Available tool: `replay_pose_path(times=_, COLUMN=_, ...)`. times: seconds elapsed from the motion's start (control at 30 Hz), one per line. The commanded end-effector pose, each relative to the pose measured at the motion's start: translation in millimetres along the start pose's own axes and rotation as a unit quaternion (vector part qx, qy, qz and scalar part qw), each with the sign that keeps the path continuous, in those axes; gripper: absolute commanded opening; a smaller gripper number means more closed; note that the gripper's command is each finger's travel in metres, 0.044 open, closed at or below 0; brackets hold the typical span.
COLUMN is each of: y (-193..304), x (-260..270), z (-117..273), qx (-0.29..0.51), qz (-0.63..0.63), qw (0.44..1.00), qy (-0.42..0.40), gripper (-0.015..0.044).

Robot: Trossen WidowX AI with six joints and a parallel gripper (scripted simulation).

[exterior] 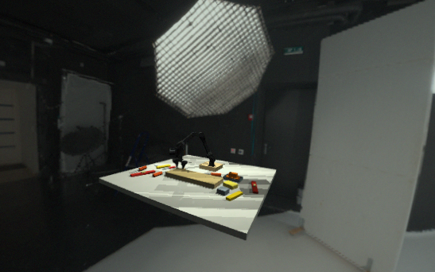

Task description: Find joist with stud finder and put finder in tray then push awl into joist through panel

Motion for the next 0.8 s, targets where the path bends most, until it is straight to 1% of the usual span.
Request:
replay_pose_path(times=0.0, y=2.3, x=2.0, z=-11.6, qx=0.007, qz=0.002, qw=1.000, qy=-0.004, gripper=0.0440)
replay_pose_path(times=0.4, y=2.2, x=2.3, z=-17.2, qx=0.007, qz=0.003, qw=1.000, qy=-0.004, gripper=0.0440)
replay_pose_path(times=0.77, y=2.2, x=2.3, z=-17.2, qx=0.007, qz=0.003, qw=1.000, qy=-0.004, gripper=0.0151)
Point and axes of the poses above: the point midway between the two fingers, 35 mm back from their tips, its own z axis back along the fingers, its own x axis across the jaws, y = z × x, the point moved 1 cm from there along z, back along the fingers, and after that the axes turned 14 degrees about z, right-handed, at the moved point
